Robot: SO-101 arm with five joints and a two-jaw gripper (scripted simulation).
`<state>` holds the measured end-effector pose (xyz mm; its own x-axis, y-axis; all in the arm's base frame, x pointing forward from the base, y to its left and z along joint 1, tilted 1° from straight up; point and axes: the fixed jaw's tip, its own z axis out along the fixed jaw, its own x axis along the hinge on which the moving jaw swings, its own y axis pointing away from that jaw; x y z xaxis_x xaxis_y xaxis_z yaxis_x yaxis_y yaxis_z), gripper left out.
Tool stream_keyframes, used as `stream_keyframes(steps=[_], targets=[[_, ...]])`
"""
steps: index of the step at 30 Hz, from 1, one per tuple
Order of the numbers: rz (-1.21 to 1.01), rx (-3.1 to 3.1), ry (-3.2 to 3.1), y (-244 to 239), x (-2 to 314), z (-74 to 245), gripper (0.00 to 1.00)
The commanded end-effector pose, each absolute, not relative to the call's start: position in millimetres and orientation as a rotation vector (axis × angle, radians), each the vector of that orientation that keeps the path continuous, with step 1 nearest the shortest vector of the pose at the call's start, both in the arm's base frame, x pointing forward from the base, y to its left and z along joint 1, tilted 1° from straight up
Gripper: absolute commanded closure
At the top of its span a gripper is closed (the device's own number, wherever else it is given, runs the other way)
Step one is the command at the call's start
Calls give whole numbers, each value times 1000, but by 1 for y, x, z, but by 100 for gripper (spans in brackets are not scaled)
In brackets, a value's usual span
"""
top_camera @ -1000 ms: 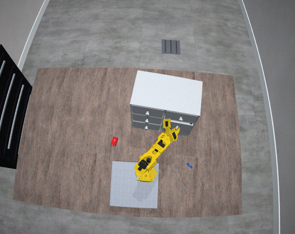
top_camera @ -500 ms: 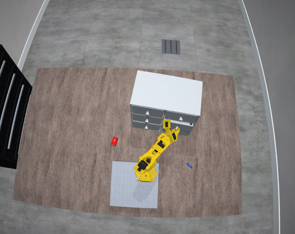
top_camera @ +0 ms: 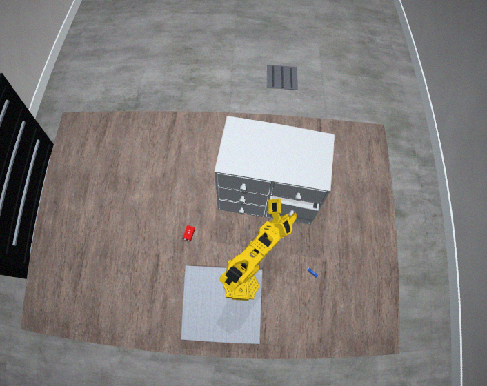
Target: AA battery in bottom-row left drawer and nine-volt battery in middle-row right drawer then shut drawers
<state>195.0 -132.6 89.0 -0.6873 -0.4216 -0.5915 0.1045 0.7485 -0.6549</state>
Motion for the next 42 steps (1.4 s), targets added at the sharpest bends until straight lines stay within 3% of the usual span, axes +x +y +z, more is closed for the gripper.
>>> stream_keyframes(steps=[1,42], targets=[[-875,-237,2173,-132,192,89,100],[-886,-215,2179,-131,183,89,100]])
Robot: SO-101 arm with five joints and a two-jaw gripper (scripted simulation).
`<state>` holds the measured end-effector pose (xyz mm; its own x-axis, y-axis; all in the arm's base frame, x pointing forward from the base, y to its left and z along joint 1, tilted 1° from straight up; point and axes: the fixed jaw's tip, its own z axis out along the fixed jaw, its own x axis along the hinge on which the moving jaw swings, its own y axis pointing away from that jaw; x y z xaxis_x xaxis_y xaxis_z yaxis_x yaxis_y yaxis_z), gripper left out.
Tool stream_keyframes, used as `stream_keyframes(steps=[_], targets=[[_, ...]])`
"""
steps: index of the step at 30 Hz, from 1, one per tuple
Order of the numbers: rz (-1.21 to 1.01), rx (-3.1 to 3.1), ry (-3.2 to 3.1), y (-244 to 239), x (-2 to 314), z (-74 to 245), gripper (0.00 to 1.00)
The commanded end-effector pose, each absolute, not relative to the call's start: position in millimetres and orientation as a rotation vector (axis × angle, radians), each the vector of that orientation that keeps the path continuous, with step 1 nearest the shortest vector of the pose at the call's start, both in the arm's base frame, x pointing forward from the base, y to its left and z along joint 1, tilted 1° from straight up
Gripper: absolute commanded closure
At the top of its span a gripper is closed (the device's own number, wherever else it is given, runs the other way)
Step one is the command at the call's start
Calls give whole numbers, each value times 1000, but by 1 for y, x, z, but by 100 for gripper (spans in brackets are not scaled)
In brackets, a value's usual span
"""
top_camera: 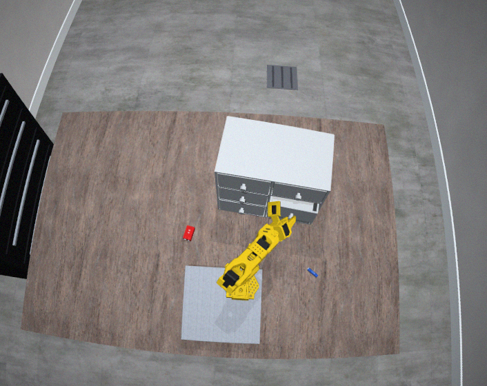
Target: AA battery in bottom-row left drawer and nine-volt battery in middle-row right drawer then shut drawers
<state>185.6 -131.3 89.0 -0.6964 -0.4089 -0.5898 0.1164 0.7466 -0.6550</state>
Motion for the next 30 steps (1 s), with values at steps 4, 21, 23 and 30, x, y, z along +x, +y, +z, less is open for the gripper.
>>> stream_keyframes(steps=[4,21,23,30], targets=[[-887,-214,2180,-131,182,89,100],[-898,-192,2186,-130,174,89,100],[-898,-191,2186,-130,174,89,100],[-898,-191,2186,-130,174,89,100]])
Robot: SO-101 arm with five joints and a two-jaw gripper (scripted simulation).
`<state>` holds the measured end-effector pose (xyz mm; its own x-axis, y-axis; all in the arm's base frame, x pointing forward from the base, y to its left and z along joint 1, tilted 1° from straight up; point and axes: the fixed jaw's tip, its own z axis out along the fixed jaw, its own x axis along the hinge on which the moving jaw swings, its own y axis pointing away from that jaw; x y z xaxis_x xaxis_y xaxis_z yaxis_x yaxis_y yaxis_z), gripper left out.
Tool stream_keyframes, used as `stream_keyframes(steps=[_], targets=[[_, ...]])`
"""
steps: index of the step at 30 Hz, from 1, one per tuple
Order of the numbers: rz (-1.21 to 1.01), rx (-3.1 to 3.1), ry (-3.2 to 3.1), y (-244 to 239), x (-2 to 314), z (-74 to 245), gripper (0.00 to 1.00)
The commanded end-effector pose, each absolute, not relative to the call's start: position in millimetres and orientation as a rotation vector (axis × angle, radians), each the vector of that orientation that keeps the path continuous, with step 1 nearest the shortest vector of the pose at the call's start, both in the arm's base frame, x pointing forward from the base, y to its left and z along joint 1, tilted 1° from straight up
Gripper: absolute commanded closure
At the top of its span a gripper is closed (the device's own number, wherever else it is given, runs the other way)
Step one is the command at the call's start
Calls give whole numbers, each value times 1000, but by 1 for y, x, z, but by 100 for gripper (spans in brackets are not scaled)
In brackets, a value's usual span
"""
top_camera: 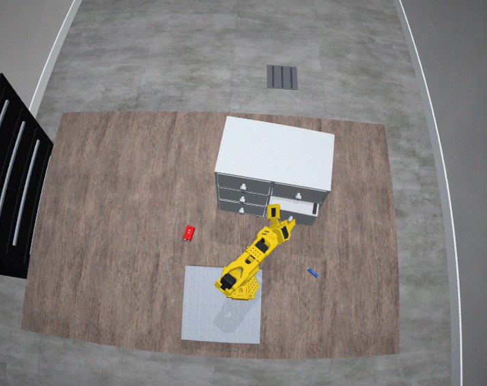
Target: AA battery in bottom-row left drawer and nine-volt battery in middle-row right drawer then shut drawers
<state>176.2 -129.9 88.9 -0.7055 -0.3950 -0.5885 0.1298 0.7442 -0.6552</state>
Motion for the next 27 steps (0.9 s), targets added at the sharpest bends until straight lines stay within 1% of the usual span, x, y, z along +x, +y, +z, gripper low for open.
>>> stream_keyframes(steps=[1,27], targets=[[-898,-191,2186,-130,174,89,100],[-912,-165,2193,-129,164,89,100]])
